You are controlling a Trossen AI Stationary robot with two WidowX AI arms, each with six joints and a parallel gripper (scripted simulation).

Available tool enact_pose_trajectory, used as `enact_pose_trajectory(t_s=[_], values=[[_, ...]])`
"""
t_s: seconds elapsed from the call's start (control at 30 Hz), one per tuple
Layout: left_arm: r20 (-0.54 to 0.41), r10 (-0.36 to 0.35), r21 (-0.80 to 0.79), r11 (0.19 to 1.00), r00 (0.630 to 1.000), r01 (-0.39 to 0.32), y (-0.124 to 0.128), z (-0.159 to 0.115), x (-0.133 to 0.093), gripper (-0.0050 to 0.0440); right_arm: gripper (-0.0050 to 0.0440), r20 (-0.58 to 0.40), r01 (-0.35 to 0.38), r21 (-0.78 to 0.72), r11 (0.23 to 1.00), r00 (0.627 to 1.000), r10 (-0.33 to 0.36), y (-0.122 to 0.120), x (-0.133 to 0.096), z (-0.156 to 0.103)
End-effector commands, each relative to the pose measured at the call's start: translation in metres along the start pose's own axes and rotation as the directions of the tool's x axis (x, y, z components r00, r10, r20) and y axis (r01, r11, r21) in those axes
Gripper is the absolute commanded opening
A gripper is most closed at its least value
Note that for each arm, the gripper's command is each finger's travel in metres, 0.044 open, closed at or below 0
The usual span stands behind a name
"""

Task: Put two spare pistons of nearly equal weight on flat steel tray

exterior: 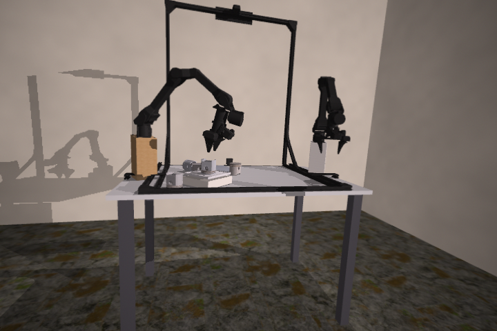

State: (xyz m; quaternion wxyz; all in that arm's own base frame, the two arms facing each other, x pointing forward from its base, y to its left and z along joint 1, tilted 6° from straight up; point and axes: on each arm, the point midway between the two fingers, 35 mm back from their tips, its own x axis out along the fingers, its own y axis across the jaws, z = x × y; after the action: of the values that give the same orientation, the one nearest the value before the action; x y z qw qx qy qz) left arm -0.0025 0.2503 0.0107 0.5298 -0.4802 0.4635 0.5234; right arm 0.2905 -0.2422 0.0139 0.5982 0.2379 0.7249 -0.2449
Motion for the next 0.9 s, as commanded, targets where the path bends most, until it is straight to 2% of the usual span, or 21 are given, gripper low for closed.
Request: enact_pose_trajectory(t_s=[0.0, 0.87], values=[[0.0, -0.001, 0.001, 1.0, 1.0, 0.001, 0.0, 0.0, 0.0, 0.044, 0.0378, -0.021, -0.003, 0.004, 1.0, 1.0, 0.004, 0.001, 0.007, 0.001], [0.0, -0.001, 0.001, 1.0, 1.0, 0.001, 0.0, 0.0, 0.0, 0.044, 0.0378, -0.023, -0.005, 0.007, 1.0, 1.0, 0.005, 0.001, 0.041, 0.004]])
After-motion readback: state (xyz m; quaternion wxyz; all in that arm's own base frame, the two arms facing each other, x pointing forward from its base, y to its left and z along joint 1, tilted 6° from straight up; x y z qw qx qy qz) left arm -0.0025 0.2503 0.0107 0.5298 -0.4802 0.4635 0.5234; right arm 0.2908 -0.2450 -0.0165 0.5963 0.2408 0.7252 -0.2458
